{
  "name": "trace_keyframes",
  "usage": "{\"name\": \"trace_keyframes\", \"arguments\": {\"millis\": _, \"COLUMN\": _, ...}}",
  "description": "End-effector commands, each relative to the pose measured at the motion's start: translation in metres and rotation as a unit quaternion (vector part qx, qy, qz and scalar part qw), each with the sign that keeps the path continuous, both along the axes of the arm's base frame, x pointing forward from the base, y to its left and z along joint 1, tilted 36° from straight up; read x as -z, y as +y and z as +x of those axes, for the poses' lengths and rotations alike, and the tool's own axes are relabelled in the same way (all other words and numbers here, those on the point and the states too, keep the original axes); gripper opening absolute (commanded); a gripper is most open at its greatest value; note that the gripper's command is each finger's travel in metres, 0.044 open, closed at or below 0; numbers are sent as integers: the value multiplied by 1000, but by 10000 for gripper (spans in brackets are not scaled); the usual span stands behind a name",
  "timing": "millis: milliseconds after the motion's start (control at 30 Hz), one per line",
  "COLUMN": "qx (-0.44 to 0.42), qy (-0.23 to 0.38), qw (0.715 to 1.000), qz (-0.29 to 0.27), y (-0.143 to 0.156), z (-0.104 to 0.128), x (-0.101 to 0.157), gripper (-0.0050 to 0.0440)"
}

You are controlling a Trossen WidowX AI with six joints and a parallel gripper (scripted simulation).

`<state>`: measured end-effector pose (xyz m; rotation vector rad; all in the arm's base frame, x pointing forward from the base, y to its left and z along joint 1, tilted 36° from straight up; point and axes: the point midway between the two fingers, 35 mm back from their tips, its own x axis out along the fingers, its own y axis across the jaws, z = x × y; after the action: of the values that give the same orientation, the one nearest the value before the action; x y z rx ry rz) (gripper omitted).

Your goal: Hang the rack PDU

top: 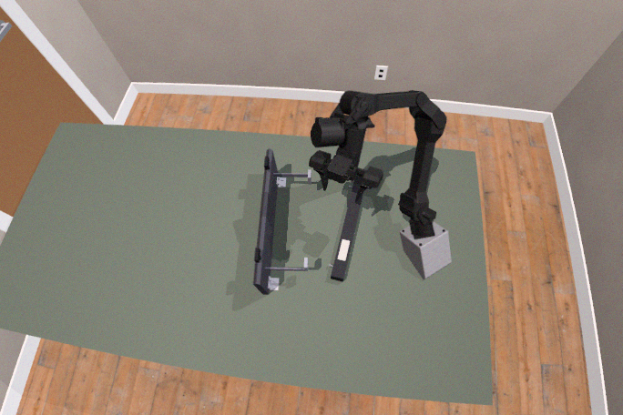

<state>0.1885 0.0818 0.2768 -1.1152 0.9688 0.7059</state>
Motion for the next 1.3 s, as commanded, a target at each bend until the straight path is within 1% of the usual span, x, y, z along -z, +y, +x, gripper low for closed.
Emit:
{"name": "trace_keyframes", "arguments": {"millis": 0, "qx": -2, "qy": -5, "qw": 1000, "qz": -18, "y": -15, "z": -37, "x": 13, "gripper": 440}}
{"name": "trace_keyframes", "arguments": {"millis": 200, "qx": -2, "qy": -6, "qw": 1000, "qz": -22, "y": -17, "z": -40, "x": 16, "gripper": 440}}
{"name": "trace_keyframes", "arguments": {"millis": 267, "qx": 1, "qy": -1, "qw": 999, "qz": -45, "y": -18, "z": -30, "x": 26, "gripper": 440}}
{"name": "trace_keyframes", "arguments": {"millis": 333, "qx": 9, "qy": 4, "qw": 997, "qz": -82, "y": -24, "z": -17, "x": 45, "gripper": 440}}
{"name": "trace_keyframes", "arguments": {"millis": 467, "qx": 24, "qy": 28, "qw": 984, "qz": -176, "y": -47, "z": 6, "x": 96, "gripper": 440}}
{"name": "trace_keyframes", "arguments": {"millis": 533, "qx": 27, "qy": 49, "qw": 974, "qz": -221, "y": -62, "z": 9, "x": 119, "gripper": 440}}
{"name": "trace_keyframes", "arguments": {"millis": 667, "qx": 31, "qy": 64, "qw": 962, "qz": -263, "y": -79, "z": 13, "x": 144, "gripper": 440}}
{"name": "trace_keyframes", "arguments": {"millis": 900, "qx": 32, "qy": 70, "qw": 958, "qz": -275, "y": -85, "z": 13, "x": 152, "gripper": 440}}
{"name": "trace_keyframes", "arguments": {"millis": 1067, "qx": 31, "qy": 72, "qw": 959, "qz": -271, "y": -100, "z": 22, "x": 179, "gripper": 440}}
{"name": "trace_keyframes", "arguments": {"millis": 1267, "qx": 31, "qy": 72, "qw": 959, "qz": -271, "y": -102, "z": 24, "x": 183, "gripper": 440}}
